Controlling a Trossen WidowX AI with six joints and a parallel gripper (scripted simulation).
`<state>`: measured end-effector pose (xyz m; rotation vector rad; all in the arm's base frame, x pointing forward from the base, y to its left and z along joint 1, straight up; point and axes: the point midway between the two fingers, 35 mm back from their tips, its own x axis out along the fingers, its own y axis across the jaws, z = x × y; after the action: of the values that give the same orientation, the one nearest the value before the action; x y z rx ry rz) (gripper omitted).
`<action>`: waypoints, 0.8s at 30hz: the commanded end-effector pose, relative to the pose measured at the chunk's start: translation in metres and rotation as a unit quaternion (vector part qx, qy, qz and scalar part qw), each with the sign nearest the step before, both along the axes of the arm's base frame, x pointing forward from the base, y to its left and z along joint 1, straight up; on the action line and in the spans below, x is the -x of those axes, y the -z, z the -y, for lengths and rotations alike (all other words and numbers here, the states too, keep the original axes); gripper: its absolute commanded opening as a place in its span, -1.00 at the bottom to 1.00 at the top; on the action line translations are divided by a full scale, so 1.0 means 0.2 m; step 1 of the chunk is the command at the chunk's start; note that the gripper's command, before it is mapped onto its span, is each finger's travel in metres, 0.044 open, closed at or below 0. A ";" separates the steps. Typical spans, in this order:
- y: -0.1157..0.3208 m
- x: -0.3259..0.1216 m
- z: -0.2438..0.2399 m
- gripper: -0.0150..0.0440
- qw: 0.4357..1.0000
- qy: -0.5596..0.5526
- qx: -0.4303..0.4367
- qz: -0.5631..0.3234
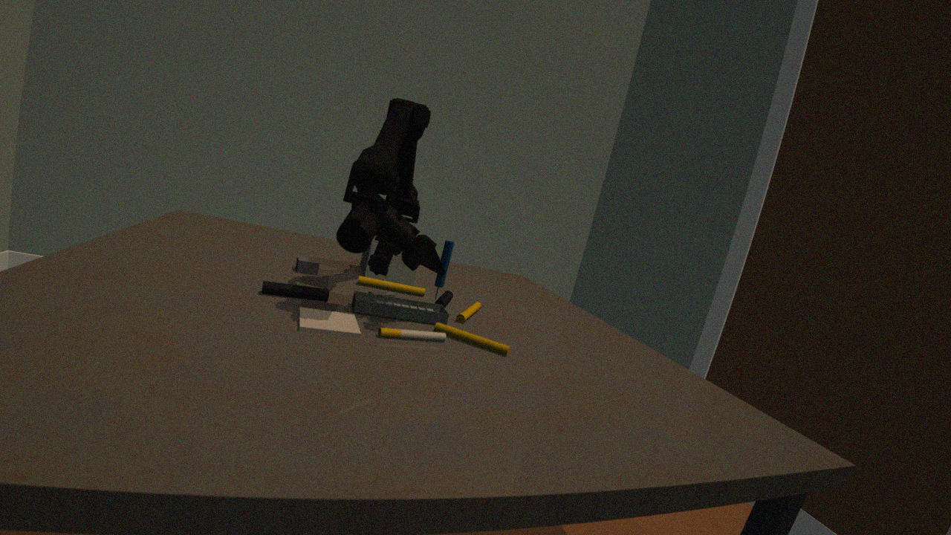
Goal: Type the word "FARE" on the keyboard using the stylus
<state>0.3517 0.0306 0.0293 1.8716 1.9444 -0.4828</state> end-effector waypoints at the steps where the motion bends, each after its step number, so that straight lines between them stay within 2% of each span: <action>1: 0.00 0.00 0.00 -0.25 1.000 0.000 0.000 0.000; 5: -0.01 0.00 0.02 -0.49 1.000 0.000 0.000 0.000; 12: -0.03 -0.01 0.09 -0.49 1.000 0.002 -0.002 0.000; 23: 0.07 -0.02 0.09 -0.49 1.000 0.002 -0.001 0.000; 24: 0.08 -0.02 0.09 -0.40 1.000 0.002 -0.001 0.000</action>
<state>0.3556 0.0123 0.0166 1.8818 1.9405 -0.4828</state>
